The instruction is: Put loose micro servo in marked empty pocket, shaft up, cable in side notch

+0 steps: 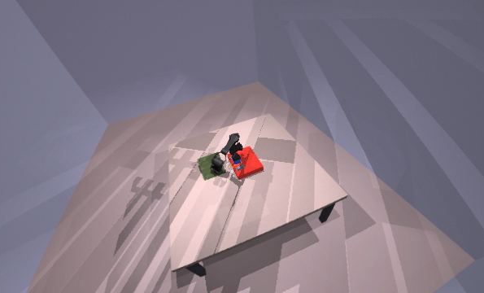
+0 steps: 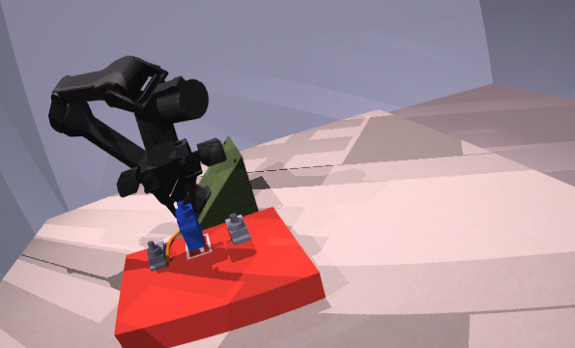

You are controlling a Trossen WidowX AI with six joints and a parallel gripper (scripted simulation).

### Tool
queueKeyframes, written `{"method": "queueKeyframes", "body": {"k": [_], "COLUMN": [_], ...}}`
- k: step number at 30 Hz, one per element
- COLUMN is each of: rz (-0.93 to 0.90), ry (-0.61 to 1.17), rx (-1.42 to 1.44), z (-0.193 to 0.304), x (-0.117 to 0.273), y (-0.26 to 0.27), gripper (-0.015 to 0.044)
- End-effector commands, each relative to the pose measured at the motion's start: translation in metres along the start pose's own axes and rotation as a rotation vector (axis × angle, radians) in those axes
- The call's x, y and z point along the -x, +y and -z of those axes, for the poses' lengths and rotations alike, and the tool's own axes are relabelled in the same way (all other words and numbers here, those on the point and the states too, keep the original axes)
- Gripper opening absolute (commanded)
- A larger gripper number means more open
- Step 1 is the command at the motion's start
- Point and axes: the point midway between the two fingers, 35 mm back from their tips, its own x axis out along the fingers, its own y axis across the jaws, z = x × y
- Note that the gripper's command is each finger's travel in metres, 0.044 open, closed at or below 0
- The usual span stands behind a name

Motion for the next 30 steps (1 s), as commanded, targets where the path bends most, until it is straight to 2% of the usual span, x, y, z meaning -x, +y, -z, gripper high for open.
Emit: {"method": "queueKeyframes", "body": {"k": [1, 30], "rz": [0.001, 0.002], "ry": [-0.009, -0.009], "rx": [0.002, 0.001], "z": [-0.002, -0.002], "x": [0.001, -0.023], "y": [-0.001, -0.001], "gripper": [0.0000, 0.0000]}}
